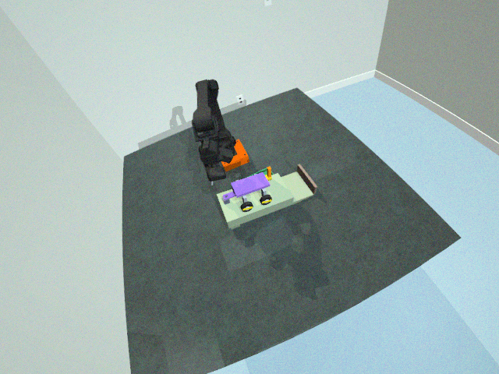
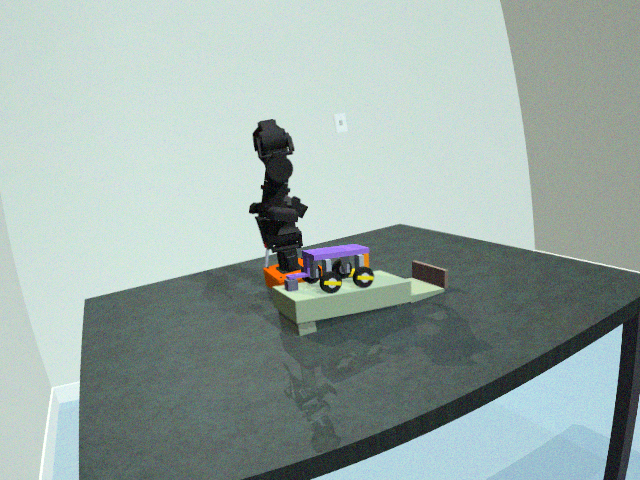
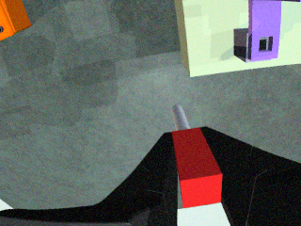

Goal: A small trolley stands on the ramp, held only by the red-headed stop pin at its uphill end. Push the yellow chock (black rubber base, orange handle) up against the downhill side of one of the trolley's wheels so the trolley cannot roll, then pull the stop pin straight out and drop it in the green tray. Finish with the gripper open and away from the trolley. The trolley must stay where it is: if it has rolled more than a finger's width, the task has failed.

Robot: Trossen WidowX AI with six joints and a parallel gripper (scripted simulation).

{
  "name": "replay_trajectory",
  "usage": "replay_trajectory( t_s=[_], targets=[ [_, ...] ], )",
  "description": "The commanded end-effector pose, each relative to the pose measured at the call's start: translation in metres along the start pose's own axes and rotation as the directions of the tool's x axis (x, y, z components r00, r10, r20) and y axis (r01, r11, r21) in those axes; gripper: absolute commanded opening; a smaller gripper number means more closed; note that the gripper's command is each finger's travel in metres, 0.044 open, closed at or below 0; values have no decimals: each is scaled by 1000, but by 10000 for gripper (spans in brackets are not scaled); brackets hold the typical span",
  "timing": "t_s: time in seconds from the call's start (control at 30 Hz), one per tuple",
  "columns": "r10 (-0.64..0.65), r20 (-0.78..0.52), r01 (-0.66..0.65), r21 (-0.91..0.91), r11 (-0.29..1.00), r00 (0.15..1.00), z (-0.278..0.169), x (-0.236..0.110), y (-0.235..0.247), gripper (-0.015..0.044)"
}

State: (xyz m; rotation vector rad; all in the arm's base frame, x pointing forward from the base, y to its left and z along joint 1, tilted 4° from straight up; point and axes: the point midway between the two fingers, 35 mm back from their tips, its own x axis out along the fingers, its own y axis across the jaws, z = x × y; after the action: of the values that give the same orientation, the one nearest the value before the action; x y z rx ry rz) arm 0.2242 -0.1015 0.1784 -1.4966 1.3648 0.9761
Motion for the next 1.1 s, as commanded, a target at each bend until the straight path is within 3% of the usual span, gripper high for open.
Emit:
replay_trajectory(
  t_s=[0.0, 1.07],
  targets=[
    [-3, 3, 3, -2, 1000, 1000, 0, -1, 10, 0],
    [-3, 14, 3, -1, 1000, 1000, 90, -10, 8, 0]
  ],
)
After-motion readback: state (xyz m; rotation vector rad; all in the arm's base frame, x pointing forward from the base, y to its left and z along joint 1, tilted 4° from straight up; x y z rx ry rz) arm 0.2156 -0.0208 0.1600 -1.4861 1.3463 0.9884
